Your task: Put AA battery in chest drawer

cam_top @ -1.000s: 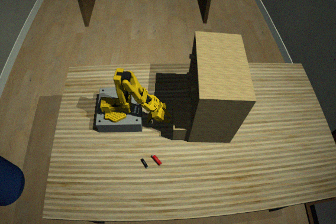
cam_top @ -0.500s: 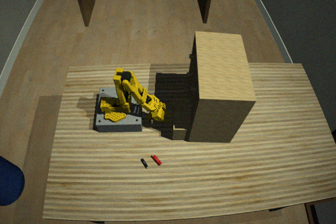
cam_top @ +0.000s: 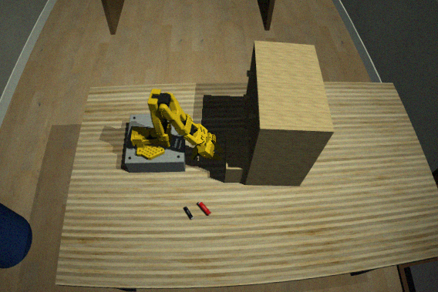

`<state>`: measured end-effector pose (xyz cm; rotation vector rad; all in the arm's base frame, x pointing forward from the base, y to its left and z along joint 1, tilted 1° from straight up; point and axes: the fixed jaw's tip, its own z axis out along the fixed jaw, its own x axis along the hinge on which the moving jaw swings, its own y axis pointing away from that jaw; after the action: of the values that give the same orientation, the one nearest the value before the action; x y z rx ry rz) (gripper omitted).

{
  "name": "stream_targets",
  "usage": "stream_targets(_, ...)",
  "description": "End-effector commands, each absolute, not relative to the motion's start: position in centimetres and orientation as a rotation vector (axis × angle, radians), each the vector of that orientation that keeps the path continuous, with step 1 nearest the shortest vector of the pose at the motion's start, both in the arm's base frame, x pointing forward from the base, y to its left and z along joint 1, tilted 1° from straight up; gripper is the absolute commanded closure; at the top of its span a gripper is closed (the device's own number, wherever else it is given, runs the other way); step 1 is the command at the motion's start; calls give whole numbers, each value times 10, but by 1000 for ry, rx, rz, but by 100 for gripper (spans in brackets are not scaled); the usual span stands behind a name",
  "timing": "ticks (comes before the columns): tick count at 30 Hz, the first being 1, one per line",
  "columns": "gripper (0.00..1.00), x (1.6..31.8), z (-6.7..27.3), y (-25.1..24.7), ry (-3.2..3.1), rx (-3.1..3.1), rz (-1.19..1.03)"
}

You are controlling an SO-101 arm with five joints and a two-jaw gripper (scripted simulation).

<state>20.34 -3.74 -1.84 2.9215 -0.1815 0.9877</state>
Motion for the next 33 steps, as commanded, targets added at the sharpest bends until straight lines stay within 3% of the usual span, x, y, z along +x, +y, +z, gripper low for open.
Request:
stream_targets(1, 88, 201, -18, -39, -217, 2920, 995)
stream_targets(17, 79, 201, -18, -39, -217, 2920, 995)
stream_targets(33, 79, 186, 9, -36, -257, 2925, 997)
